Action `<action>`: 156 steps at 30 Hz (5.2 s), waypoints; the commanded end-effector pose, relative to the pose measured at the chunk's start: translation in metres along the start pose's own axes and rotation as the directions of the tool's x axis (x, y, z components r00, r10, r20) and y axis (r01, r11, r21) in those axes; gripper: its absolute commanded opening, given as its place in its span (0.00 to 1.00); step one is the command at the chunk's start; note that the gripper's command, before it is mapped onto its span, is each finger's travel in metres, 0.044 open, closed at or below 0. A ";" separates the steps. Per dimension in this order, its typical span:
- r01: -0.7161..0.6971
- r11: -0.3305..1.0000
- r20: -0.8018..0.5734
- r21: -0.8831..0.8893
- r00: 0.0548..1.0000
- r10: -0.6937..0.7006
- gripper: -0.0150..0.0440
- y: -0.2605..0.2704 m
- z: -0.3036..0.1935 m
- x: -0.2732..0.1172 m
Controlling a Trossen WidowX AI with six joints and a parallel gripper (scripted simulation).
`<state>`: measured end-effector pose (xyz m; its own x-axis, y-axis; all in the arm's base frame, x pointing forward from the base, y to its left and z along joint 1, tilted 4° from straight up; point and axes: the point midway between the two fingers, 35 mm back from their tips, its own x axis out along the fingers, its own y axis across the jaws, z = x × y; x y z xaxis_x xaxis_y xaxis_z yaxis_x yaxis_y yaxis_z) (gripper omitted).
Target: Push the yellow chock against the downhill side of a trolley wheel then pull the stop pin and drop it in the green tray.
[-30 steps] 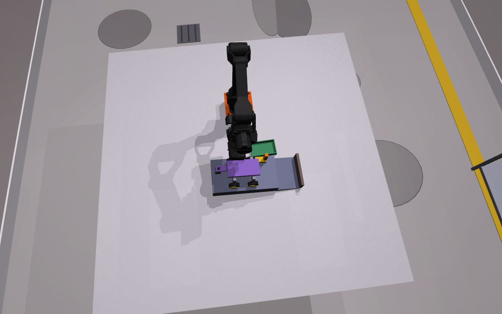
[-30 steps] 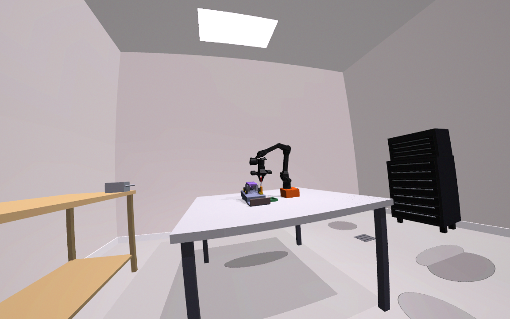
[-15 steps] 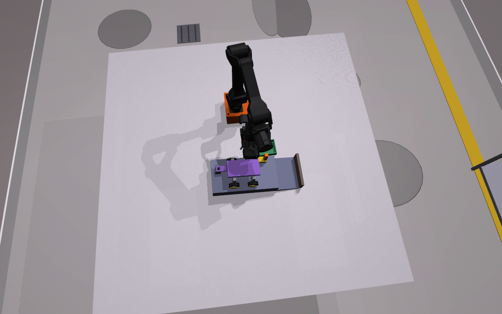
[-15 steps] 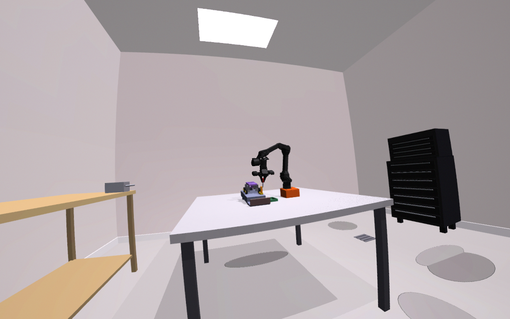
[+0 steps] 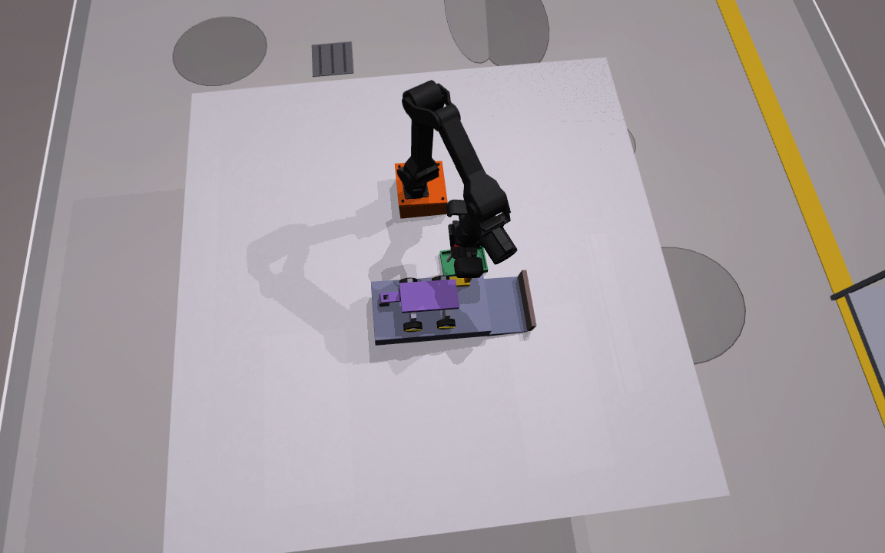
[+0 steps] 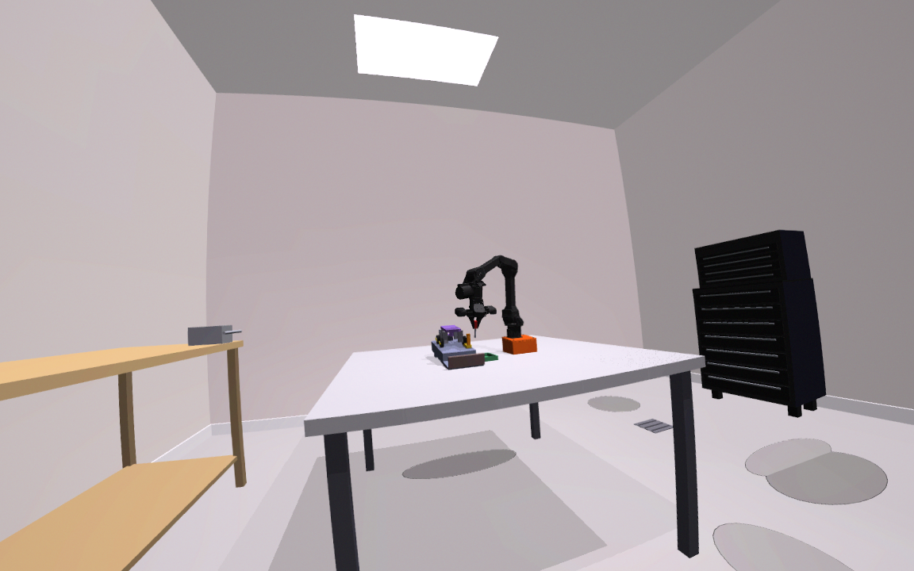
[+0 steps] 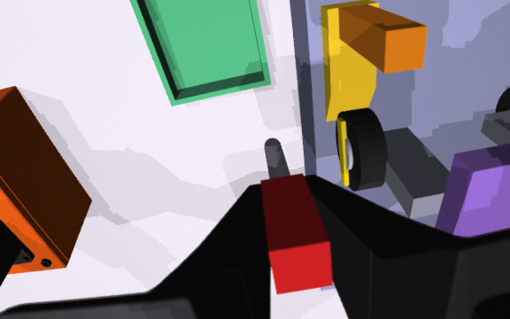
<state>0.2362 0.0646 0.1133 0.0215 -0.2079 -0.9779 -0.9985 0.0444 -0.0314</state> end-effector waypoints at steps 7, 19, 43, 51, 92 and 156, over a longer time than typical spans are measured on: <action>-0.006 1.000 0.003 0.002 1.000 0.006 0.25 0.002 0.035 -0.004; 0.021 0.968 0.051 -0.249 0.999 -0.008 0.25 0.003 0.034 -0.004; 0.154 0.551 0.180 -0.820 0.984 -0.006 0.25 0.003 0.029 -0.003; 0.210 0.332 0.222 -0.920 0.975 -0.001 0.25 0.002 0.028 -0.002; 0.420 -0.035 0.420 -0.907 0.908 0.014 0.25 0.029 0.043 0.036; 0.445 -0.035 0.445 -0.895 0.895 0.014 0.58 0.030 0.053 0.089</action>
<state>0.2113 0.1001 0.0161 0.0290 0.2465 -0.9687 -0.0038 -0.9691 -0.2467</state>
